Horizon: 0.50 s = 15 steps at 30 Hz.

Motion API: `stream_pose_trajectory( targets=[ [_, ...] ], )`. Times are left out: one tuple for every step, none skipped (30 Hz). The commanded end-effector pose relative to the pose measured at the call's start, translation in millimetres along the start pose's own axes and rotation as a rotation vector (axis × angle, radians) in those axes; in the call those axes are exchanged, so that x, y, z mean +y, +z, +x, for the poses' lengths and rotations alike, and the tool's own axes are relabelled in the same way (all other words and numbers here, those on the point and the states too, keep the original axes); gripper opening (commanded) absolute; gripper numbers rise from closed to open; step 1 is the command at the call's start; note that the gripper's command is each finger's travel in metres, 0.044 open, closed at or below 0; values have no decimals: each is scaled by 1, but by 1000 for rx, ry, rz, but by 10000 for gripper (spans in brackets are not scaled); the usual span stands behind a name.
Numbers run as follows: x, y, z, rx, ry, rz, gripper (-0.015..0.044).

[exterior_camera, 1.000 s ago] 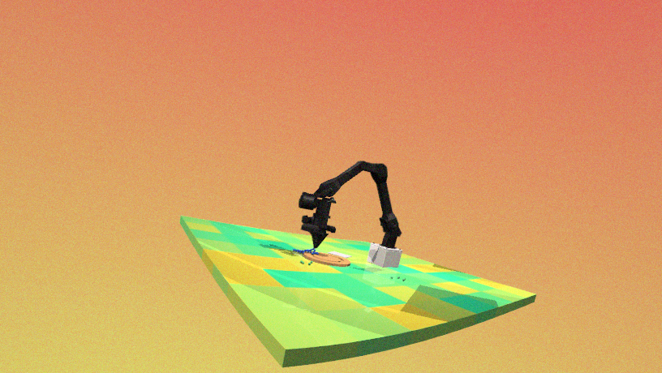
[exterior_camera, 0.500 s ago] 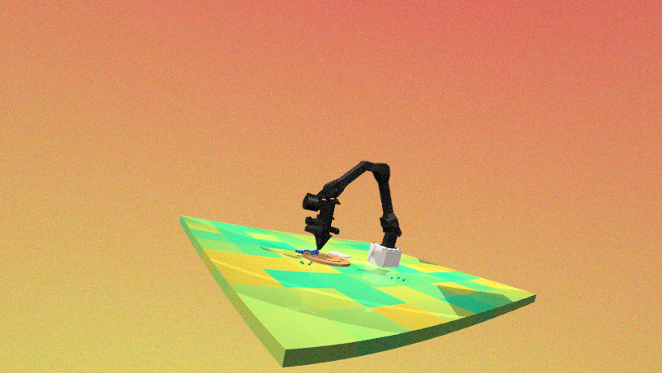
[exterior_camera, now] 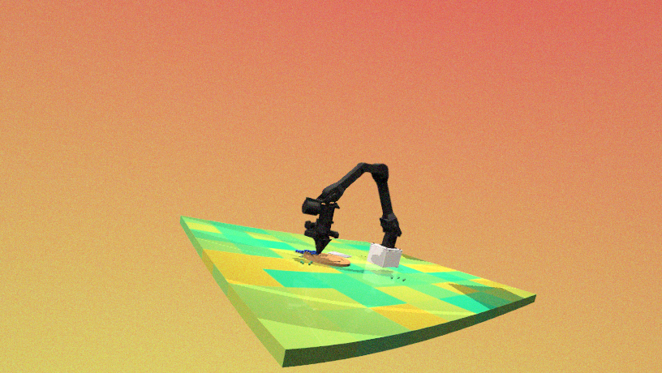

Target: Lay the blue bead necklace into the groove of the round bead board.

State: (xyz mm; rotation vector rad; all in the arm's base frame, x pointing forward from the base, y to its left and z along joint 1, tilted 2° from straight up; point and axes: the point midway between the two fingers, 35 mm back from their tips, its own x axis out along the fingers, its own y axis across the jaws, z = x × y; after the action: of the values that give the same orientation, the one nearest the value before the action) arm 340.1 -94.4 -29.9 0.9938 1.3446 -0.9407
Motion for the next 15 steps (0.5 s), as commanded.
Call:
stream_pose_trajectory(
  targets=[
    [0,0,-1,-1,1,0,105],
    [0,0,-1,-1,1,0,131],
    [0,0,-1,-1,1,0,157],
    [0,0,-1,-1,1,0,184],
    [0,0,-1,-1,1,0,210],
    [0,0,-1,-1,1,0,236],
    [0,0,-1,-1,1,0,263],
    [0,0,-1,-1,1,0,289],
    [0,0,-1,-1,1,0,315],
    [0,0,-1,0,1,0,341],
    [0,0,-3,0,1,0,368],
    [0,0,-5,0,1,1,394],
    [0,0,-9,0,1,1,420],
    [0,0,-12,1,1,2,440],
    [0,0,-15,1,1,3,440]
  ],
)
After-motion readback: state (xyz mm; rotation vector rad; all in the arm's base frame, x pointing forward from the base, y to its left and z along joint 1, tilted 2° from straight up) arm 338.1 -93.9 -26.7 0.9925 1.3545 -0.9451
